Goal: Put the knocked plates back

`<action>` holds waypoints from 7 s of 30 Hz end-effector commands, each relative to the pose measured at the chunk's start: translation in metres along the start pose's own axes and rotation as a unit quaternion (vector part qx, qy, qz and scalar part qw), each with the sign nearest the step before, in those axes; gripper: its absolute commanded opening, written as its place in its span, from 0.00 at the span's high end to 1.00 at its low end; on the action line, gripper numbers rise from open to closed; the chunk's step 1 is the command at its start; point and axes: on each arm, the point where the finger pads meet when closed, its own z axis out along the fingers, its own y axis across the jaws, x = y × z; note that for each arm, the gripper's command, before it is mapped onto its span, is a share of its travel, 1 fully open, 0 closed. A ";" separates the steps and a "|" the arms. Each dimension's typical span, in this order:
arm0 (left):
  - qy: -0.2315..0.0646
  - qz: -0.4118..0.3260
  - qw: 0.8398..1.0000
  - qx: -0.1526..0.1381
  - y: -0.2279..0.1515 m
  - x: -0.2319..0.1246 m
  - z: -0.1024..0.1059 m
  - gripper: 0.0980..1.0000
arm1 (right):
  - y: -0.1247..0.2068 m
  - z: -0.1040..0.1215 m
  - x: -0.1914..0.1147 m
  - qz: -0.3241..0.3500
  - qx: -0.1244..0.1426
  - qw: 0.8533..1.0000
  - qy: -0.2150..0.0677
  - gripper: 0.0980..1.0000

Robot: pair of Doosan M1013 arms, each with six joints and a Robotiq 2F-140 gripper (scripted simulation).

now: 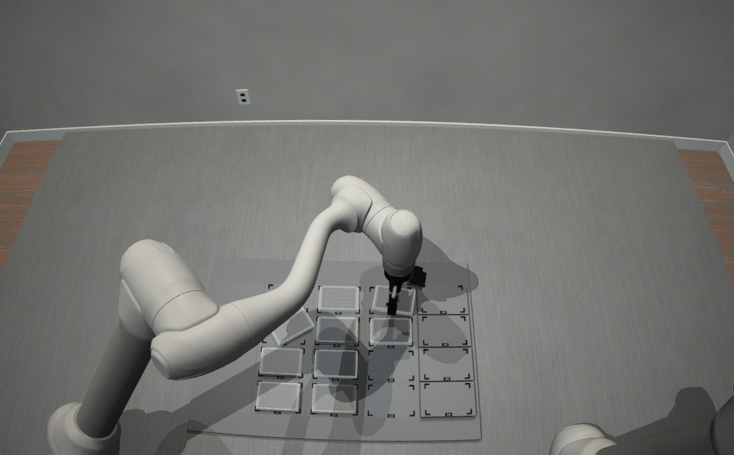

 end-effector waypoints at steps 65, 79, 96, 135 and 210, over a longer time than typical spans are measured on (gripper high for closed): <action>0.000 -0.067 0.998 0.001 -0.002 -0.011 -0.038 1.00 | 0.000 -0.001 0.000 0.000 0.000 1.000 0.001 0.00; 0.000 -0.081 0.997 0.001 -0.002 -0.011 -0.036 1.00 | 0.000 -0.001 0.000 0.000 0.000 1.000 0.001 0.00; 0.000 -0.081 0.997 0.001 -0.002 -0.010 -0.016 1.00 | 0.000 -0.001 0.000 0.000 0.000 1.000 0.001 0.00; 0.000 -0.081 0.997 0.001 -0.002 -0.010 -0.013 1.00 | 0.000 -0.001 0.000 0.000 0.000 1.000 0.001 0.00; 0.000 -0.081 0.997 0.001 -0.001 -0.010 -0.003 1.00 | 0.000 -0.001 0.000 0.000 0.000 1.000 0.001 0.00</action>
